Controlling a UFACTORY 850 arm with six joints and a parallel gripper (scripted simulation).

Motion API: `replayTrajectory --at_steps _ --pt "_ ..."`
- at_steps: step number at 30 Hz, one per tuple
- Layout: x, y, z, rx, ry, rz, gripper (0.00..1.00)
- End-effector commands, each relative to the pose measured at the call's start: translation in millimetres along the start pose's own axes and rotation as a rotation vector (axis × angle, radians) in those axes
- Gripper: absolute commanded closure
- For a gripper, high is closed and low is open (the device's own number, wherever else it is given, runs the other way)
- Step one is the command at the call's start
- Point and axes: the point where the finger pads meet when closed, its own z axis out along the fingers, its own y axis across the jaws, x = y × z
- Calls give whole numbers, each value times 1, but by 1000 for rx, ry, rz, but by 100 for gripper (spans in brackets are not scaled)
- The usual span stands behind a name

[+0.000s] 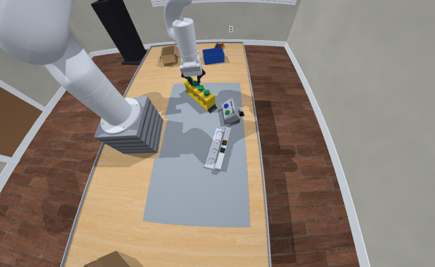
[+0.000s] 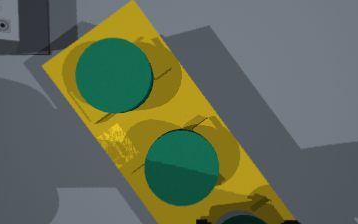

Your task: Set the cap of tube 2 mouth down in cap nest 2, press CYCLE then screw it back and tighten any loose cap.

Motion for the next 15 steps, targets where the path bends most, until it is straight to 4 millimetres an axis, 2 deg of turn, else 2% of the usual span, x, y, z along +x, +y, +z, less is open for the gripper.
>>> replayTrajectory --at_steps 1,14,15 --pt "-1 -1 0 0 -2 -147 100" --pt "-1 -1 -1 1 -2 -797 100" --pt "-1 -1 -1 1 -2 -797 100"
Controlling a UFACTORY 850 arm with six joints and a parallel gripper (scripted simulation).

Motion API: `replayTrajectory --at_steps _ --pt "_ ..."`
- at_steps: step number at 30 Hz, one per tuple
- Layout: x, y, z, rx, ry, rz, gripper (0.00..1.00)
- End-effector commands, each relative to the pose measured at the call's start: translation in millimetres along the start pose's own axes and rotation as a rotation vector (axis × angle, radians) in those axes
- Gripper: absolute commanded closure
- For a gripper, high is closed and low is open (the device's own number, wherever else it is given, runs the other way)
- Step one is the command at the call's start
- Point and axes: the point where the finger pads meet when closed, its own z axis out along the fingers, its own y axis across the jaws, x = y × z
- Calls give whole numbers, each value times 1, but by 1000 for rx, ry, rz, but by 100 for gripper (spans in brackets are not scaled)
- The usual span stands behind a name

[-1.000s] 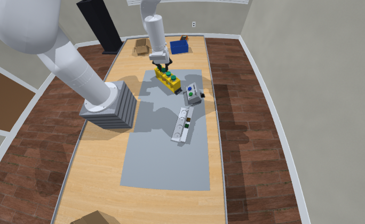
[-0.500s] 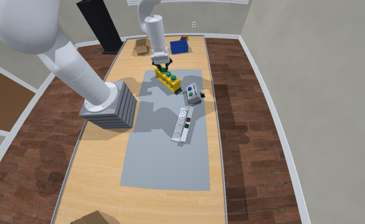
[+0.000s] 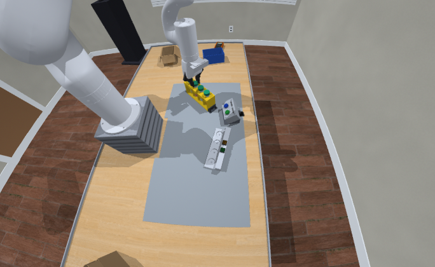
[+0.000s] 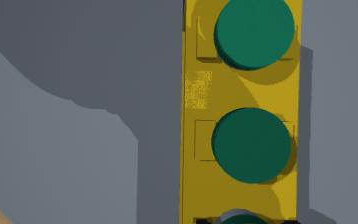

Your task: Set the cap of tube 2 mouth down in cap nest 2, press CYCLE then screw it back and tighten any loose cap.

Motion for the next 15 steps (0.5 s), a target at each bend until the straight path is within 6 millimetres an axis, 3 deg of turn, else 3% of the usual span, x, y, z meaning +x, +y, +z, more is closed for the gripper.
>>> replayTrajectory --at_steps 1,13,15 --pt "0 -1 0 8 26 -146 100" --pt "0 -1 -1 0 28 -746 100" --pt "0 -1 -1 -1 28 -767 100"
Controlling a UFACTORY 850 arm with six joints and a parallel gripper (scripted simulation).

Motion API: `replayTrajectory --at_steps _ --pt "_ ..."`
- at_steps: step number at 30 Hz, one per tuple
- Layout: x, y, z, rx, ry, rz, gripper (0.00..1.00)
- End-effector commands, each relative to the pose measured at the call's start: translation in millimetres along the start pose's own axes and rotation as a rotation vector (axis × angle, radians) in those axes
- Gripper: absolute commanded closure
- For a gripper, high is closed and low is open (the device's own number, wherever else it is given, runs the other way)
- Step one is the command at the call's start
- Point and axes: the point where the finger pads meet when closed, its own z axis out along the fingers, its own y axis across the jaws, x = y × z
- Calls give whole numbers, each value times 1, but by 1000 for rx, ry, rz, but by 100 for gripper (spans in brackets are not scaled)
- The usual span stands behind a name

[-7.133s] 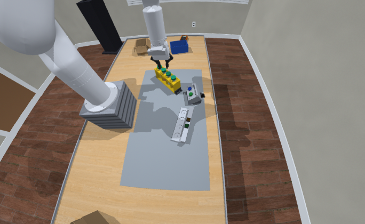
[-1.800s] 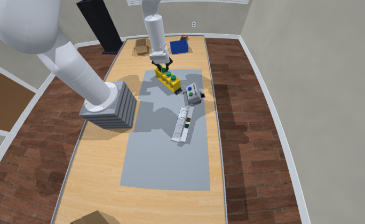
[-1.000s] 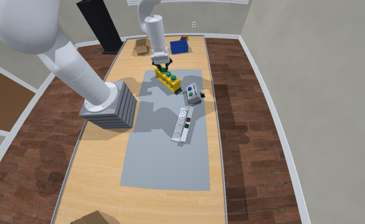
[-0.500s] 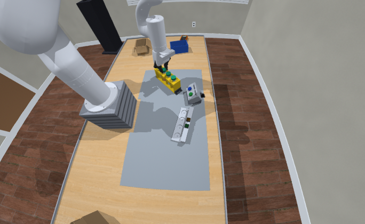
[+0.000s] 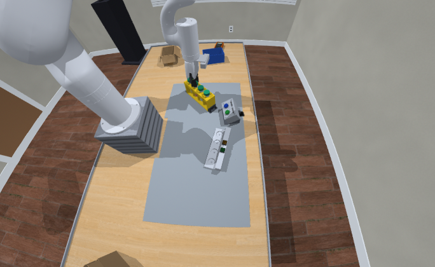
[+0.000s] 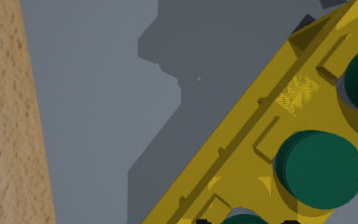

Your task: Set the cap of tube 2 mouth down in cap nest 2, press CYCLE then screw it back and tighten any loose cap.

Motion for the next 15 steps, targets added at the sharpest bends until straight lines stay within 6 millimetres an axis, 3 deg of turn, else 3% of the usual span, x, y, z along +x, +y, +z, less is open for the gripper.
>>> replayTrajectory --at_steps 1,6,7,15 --pt "0 0 0 1 47 -119 100" --pt "0 -1 0 1 47 -119 100" --pt "0 -1 0 1 47 -119 54" --pt "0 -1 0 1 47 -119 54"
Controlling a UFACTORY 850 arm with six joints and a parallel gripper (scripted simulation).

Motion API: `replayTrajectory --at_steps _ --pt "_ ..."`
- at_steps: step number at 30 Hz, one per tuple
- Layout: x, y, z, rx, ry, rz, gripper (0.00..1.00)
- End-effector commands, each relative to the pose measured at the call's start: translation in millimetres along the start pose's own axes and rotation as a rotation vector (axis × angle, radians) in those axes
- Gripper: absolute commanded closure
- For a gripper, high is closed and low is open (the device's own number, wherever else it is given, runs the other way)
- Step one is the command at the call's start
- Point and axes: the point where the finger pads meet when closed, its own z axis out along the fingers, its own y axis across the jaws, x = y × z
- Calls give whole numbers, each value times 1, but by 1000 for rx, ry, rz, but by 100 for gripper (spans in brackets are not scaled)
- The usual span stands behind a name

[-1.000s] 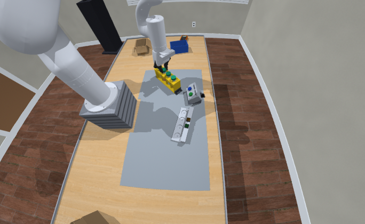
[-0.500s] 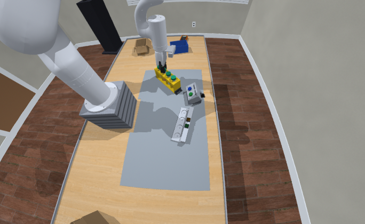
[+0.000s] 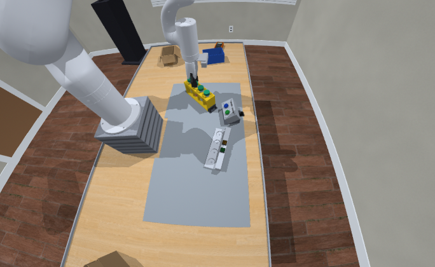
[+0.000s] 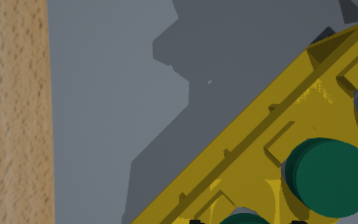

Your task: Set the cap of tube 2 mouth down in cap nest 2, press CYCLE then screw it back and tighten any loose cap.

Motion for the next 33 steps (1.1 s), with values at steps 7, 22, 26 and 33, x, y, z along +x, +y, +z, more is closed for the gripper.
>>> replayTrajectory --at_steps 7,22,26,33 --pt "1 0 0 0 38 249 54" --pt "1 0 0 12 38 915 54" --pt "1 0 0 17 37 1165 54" --pt "1 0 0 25 35 1563 54"
